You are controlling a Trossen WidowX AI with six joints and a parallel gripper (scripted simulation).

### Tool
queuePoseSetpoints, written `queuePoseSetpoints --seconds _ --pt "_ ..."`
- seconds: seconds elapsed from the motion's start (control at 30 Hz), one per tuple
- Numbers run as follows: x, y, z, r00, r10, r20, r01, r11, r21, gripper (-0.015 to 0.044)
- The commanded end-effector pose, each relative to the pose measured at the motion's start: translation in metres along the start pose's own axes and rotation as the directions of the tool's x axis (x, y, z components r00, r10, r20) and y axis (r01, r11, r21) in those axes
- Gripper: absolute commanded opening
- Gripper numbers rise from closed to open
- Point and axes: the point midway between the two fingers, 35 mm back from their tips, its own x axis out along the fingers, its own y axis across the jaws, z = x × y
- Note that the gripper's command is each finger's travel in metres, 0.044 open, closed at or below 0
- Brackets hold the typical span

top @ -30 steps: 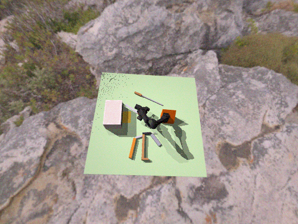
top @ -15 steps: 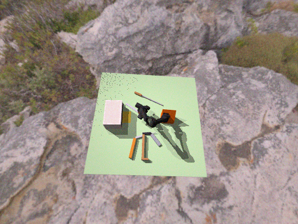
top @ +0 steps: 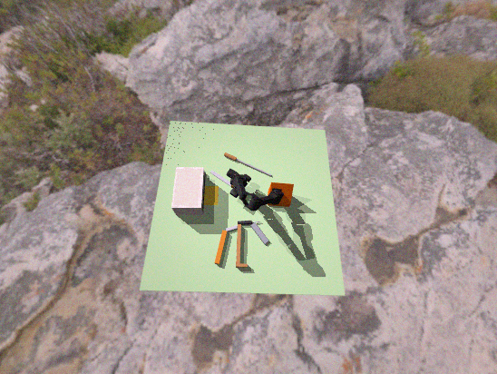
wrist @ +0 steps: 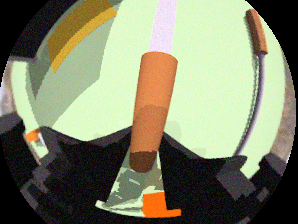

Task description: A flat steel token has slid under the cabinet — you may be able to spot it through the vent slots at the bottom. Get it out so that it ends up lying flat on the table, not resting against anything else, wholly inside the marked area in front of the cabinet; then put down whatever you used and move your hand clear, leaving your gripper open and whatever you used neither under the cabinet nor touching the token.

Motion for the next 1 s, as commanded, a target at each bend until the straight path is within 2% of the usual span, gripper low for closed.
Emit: queuePoseSetpoints --seconds 0.0,0.97 --pt "-0.001 -0.007 0.003 1.000 -0.005 0.004 0.005 1.000 0.004 0.0000" --pt "-0.002 -0.033 0.011 1.000 -0.006 0.005 0.006 1.000 0.004 0.0000"
